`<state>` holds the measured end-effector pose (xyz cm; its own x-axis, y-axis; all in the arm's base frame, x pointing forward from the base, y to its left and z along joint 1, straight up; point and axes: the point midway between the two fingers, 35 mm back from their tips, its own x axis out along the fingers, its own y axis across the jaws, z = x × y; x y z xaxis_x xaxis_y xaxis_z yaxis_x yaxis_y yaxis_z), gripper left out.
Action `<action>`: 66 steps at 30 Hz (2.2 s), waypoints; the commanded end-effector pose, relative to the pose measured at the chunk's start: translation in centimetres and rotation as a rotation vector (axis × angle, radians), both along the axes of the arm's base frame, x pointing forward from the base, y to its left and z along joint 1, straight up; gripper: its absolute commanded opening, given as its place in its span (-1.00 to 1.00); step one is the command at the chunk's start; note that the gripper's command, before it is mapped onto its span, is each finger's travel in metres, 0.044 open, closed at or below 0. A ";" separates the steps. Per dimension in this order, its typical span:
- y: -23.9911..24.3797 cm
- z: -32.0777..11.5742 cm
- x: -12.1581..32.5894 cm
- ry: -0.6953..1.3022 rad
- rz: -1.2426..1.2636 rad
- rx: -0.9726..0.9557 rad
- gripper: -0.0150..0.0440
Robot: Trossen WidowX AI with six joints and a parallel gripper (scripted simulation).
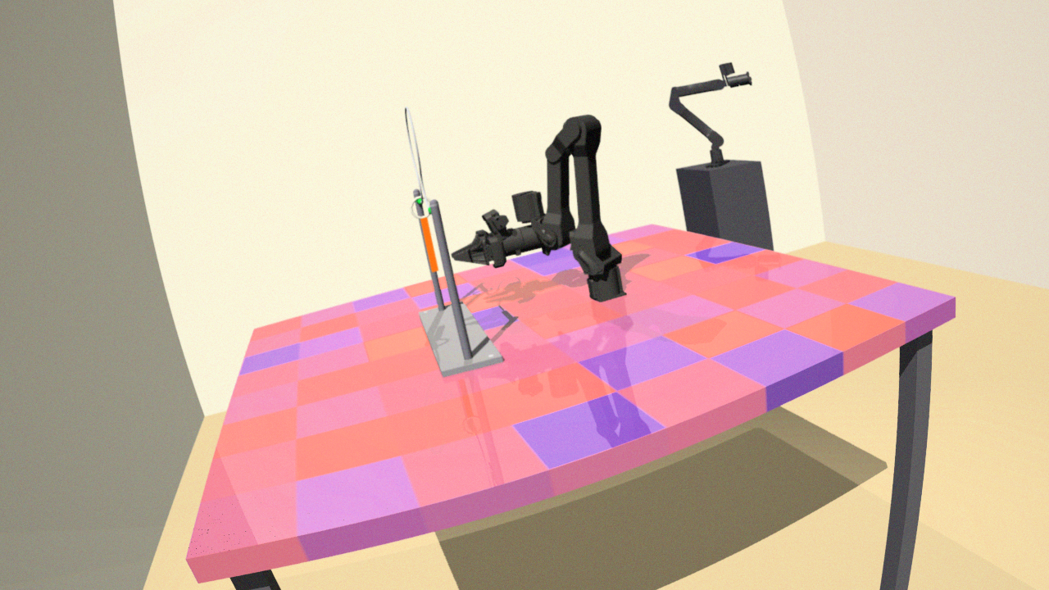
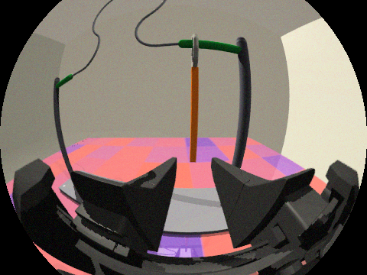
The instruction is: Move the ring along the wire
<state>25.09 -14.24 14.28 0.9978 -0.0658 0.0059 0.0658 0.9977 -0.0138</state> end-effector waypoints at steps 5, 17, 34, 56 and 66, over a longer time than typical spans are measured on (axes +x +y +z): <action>-0.3 0.4 1.1 -0.007 -0.002 0.000 0.05; -0.6 0.6 2.8 -0.009 -0.002 -0.001 0.05; -0.7 0.6 5.5 -0.012 -0.002 -0.001 0.05; -0.6 0.6 7.5 -0.014 -0.002 -0.001 0.05; -0.6 0.6 7.5 -0.014 -0.002 -0.001 0.05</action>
